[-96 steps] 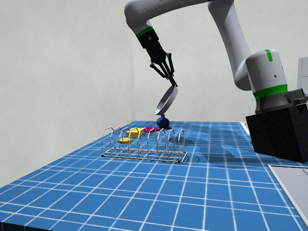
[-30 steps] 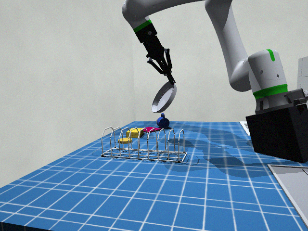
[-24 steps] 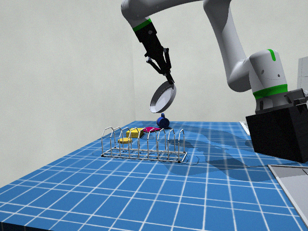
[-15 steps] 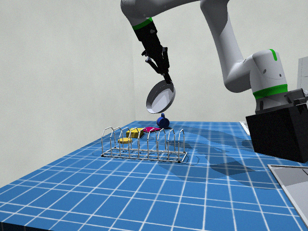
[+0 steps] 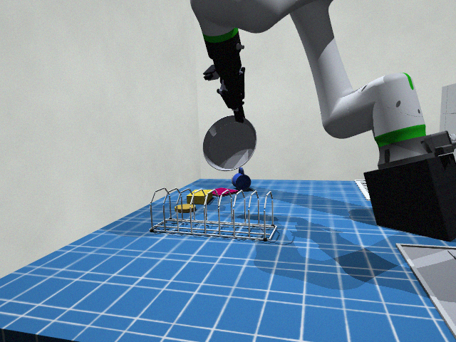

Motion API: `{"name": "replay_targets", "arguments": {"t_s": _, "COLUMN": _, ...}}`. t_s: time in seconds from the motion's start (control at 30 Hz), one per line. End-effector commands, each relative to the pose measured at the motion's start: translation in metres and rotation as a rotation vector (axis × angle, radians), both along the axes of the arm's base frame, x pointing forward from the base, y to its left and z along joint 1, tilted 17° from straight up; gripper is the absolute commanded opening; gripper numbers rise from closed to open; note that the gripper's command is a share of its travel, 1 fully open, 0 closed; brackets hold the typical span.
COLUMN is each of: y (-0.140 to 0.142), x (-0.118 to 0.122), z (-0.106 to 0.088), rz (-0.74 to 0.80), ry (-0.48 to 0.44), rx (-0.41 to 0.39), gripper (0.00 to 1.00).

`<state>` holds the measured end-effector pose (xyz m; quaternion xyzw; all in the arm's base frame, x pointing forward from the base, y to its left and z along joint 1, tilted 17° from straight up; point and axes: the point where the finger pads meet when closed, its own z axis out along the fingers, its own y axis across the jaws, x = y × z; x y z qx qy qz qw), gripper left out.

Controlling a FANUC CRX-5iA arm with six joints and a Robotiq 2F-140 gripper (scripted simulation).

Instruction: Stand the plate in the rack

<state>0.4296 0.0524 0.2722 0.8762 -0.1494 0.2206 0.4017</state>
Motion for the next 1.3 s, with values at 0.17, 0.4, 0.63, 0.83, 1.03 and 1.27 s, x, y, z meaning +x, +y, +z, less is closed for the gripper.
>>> {"name": "replay_targets", "arguments": {"t_s": 0.17, "y": 0.039, "x": 0.007, "z": 0.000, "rz": 0.278, "ry": 0.004, "rx": -0.192, "gripper": 0.10}}
{"name": "replay_targets", "arguments": {"t_s": 0.4, "y": 0.082, "x": 0.014, "z": 0.000, "rz": 0.579, "ry": 0.013, "rx": -0.402, "gripper": 0.10}}
{"name": "replay_targets", "arguments": {"t_s": 0.63, "y": 0.110, "x": 0.019, "z": -0.001, "rz": 0.780, "ry": 0.020, "rx": -0.541, "gripper": 0.10}}
{"name": "replay_targets", "arguments": {"t_s": 0.83, "y": 0.138, "x": 0.024, "z": -0.001, "rz": 0.972, "ry": 0.026, "rx": -0.675, "gripper": 0.10}}
{"name": "replay_targets", "arguments": {"t_s": 1.03, "y": 0.159, "x": 0.028, "z": -0.001, "rz": 1.117, "ry": 0.030, "rx": -0.776, "gripper": 0.10}}
{"name": "replay_targets", "arguments": {"t_s": 1.27, "y": 0.172, "x": 0.030, "z": -0.001, "rz": 1.211, "ry": 0.033, "rx": -0.842, "gripper": 0.10}}
